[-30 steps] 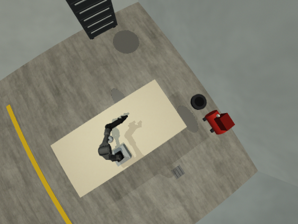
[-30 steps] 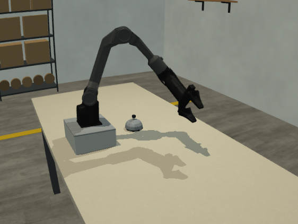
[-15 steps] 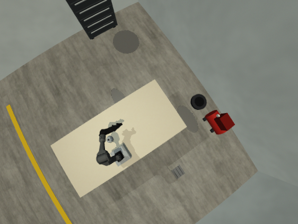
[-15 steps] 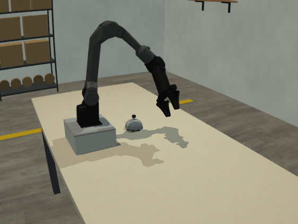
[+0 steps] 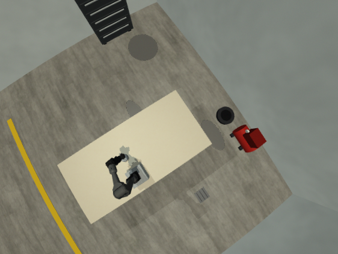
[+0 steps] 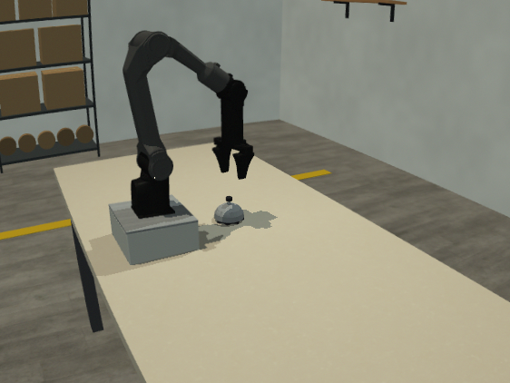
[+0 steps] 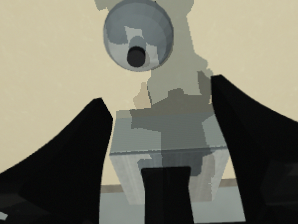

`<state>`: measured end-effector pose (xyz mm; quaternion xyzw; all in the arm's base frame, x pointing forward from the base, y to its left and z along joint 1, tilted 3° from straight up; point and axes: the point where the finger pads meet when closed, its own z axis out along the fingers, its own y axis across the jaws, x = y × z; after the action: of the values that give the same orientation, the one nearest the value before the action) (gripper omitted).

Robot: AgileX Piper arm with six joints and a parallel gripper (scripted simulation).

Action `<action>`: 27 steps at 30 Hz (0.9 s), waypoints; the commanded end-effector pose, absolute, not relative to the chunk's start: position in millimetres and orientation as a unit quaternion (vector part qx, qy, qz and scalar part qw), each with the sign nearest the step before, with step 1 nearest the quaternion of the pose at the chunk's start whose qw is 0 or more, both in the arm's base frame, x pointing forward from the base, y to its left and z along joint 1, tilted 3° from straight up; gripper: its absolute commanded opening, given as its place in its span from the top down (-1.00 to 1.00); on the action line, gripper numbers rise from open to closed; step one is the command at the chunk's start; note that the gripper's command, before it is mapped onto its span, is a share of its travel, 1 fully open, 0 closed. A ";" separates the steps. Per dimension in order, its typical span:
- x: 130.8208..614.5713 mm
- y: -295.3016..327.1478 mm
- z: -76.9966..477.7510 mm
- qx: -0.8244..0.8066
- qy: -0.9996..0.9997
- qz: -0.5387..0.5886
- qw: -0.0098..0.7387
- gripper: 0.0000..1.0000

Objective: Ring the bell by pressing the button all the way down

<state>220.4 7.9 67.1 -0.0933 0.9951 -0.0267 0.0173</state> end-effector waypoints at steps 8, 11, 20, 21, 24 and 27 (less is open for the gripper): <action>215.4 24.7 69.1 -0.105 0.994 0.001 0.022 1.00; 215.4 24.8 69.1 -0.105 0.994 0.002 0.022 1.00; 215.4 24.8 69.1 -0.105 0.994 0.002 0.022 1.00; 215.4 24.8 69.1 -0.105 0.994 0.002 0.022 1.00; 215.4 24.8 69.1 -0.105 0.994 0.002 0.022 1.00; 215.4 24.8 69.1 -0.105 0.994 0.002 0.022 1.00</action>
<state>215.7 25.1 69.1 -0.1049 0.9942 0.0021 0.0225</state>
